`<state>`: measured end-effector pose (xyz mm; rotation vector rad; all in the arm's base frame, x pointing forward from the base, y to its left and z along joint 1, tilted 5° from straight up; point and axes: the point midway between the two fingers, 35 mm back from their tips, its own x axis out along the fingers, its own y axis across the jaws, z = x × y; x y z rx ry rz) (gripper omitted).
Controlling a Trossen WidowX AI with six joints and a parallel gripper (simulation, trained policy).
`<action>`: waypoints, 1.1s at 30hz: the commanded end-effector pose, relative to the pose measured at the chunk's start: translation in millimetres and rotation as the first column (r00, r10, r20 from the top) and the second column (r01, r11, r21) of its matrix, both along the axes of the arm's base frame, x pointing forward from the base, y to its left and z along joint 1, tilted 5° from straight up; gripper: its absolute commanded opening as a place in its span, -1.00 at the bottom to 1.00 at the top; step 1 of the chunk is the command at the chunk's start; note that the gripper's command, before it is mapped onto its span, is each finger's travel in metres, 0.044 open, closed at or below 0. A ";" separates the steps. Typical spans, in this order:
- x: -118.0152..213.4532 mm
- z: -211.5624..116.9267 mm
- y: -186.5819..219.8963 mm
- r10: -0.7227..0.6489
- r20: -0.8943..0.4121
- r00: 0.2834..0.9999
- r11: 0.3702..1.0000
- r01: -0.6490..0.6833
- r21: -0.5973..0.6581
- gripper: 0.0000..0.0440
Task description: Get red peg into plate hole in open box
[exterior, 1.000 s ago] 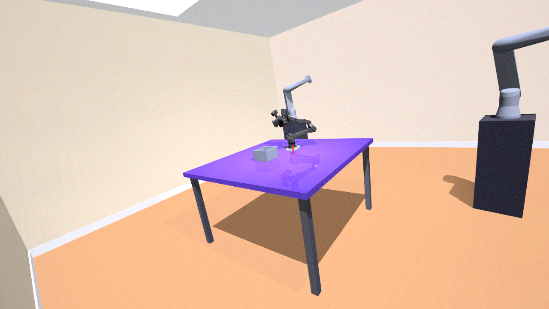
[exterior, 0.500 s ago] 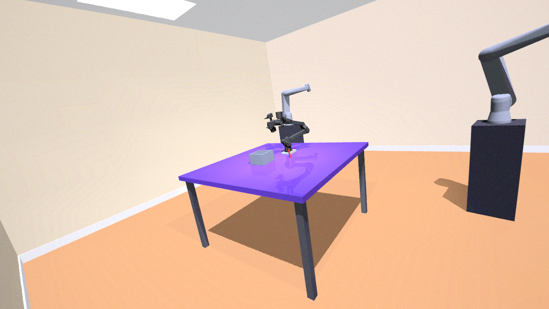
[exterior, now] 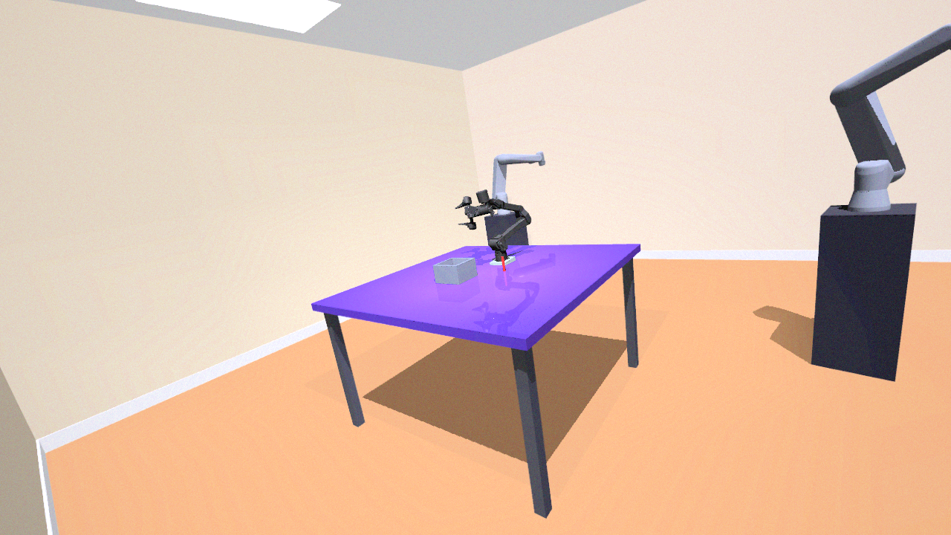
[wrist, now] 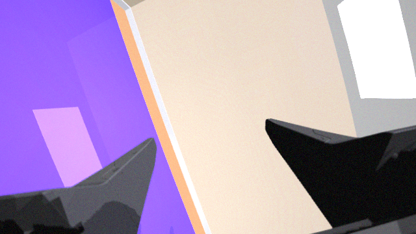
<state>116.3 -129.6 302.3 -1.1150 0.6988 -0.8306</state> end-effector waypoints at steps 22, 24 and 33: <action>60.2 -48.0 83.0 0.223 0.327 0.918 0.701 -0.384 0.601 1.00; 61.8 -53.9 90.8 0.213 0.335 0.918 0.653 -0.388 0.650 1.00; 61.9 -83.0 126.1 0.125 0.311 0.942 0.424 -0.335 0.841 1.00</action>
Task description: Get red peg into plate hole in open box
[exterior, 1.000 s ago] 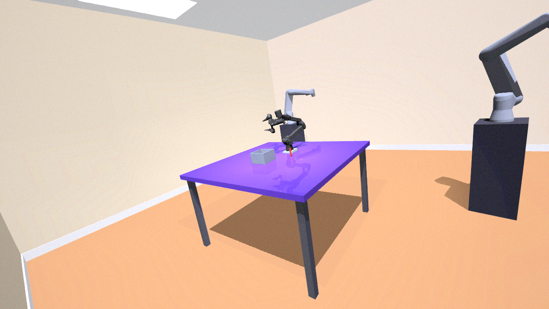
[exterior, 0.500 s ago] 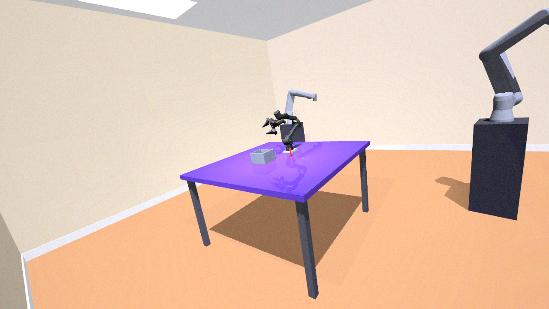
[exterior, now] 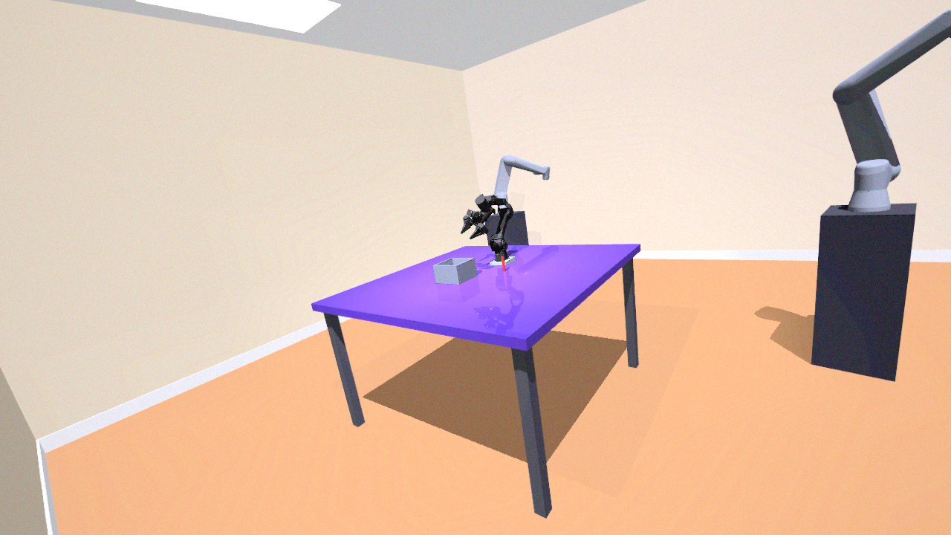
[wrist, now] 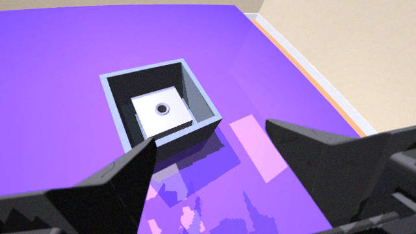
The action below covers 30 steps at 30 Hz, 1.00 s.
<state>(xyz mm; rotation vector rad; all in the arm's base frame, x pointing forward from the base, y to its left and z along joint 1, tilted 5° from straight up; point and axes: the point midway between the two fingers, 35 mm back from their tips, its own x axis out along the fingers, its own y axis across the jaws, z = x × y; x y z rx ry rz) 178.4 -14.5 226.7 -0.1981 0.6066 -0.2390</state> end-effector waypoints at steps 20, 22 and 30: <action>-31.2 -77.4 83.2 -0.115 -0.439 0.891 0.796 0.347 0.496 1.00; -34.2 -84.3 90.6 -0.133 -0.481 0.866 0.763 0.400 0.508 1.00; -37.6 -111.7 118.5 -0.186 -0.598 0.780 0.630 0.562 0.536 1.00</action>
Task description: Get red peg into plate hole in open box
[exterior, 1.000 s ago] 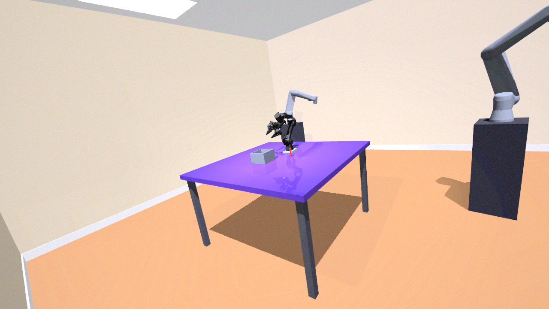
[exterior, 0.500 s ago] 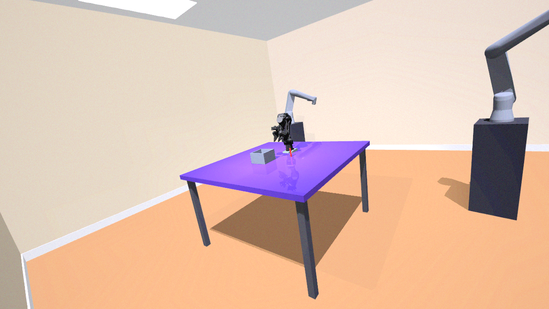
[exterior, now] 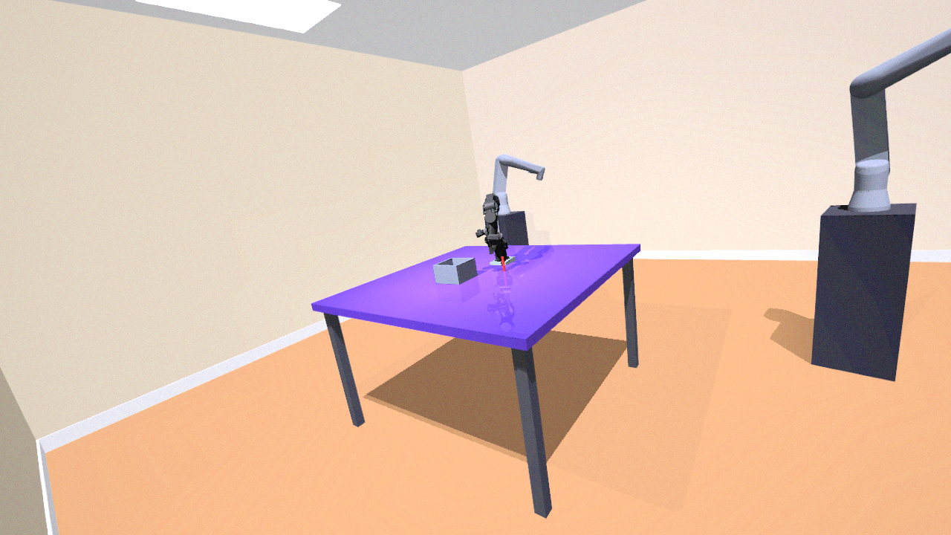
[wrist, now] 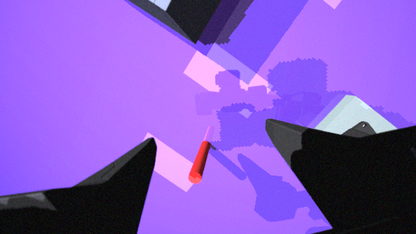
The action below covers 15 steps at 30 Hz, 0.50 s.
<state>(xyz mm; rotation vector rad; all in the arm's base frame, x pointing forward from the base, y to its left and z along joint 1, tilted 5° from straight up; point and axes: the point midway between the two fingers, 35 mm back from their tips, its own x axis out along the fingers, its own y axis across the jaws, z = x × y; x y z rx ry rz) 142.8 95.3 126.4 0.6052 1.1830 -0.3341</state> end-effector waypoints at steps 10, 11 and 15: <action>1.2 -49.8 33.8 -0.146 -0.123 0.982 0.977 0.163 0.135 1.00; 1.3 -53.3 35.5 -0.154 -0.129 0.980 0.975 0.172 0.143 1.00; 0.7 -65.5 40.7 -0.183 -0.155 0.971 0.963 0.208 0.170 0.94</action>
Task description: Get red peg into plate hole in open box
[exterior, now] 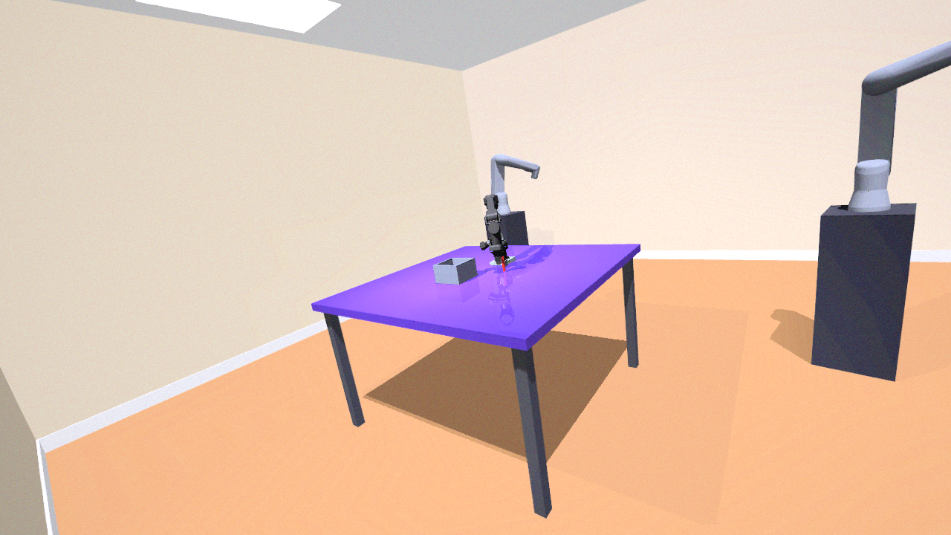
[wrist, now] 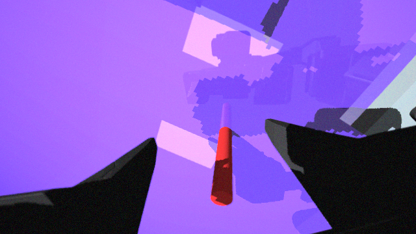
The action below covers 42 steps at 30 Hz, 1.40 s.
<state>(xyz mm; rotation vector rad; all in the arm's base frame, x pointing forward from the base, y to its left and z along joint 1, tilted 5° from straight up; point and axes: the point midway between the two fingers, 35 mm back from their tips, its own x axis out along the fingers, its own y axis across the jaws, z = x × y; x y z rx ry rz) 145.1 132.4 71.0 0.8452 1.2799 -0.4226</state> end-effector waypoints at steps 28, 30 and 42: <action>9.3 17.1 5.3 -0.002 -0.047 0.999 0.996 0.006 0.087 -0.99; 13.4 26.8 3.6 0.008 -0.021 1.000 0.997 -0.006 0.082 -0.99; 45.3 85.7 -15.6 -0.003 0.116 0.993 0.999 -0.002 0.048 -1.00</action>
